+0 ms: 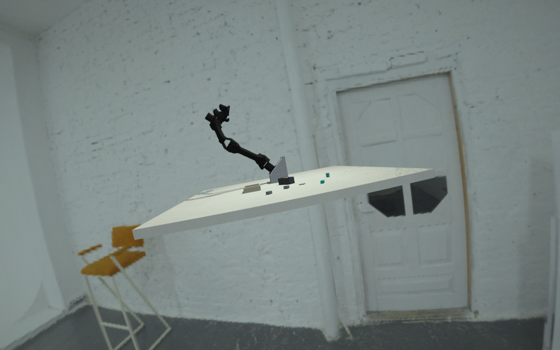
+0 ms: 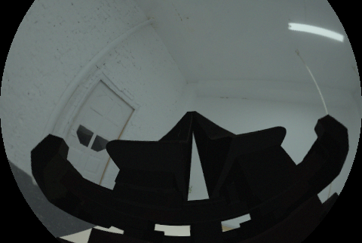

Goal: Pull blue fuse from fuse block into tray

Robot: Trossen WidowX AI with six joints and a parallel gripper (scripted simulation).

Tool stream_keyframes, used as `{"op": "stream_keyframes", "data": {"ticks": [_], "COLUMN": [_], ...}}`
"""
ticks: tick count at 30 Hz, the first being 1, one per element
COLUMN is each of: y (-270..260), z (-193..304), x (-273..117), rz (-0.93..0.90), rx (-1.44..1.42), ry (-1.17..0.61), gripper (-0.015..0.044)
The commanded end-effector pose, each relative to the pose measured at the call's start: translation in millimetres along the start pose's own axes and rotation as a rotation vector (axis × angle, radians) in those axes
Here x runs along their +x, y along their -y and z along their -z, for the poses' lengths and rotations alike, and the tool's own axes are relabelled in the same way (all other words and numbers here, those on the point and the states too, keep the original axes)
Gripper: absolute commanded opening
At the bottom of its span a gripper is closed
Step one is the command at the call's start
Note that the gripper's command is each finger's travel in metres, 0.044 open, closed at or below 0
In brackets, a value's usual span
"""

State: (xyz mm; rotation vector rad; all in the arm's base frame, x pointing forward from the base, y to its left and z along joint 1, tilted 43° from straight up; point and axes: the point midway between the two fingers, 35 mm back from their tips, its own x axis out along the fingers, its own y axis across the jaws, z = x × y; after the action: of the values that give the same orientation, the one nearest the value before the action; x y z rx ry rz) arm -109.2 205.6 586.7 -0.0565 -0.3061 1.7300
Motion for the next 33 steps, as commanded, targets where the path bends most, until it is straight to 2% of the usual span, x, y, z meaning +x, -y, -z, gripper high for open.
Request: {"op": "stream_keyframes", "data": {"ticks": [1, 3, 10, 13, 20, 27, 33], "y": [-0.3, -1.8, 12.1, 30.2, 70.0, 139.1, 194.3], "z": [1.4, 13.1, 86.6, 108.0, 183.0, 260.7, 326.8], "x": [1.6, 14.1, 75.7, 83.2, 115.4, 124.5, 107.7], "rz": [0.004, 0.038, 0.242, 0.294, 0.488, 0.745, 0.967], "rx": [0.0, 0.004, 0.051, -0.003, 0.085, 0.158, 0.288], "ry": [-0.005, -0.046, -0.26, -0.322, -0.498, -0.64, -0.737], "gripper": [0.0026, 0.0065, 0.0065, 0.0065, 0.0065, 0.0065, 0.0065]}}
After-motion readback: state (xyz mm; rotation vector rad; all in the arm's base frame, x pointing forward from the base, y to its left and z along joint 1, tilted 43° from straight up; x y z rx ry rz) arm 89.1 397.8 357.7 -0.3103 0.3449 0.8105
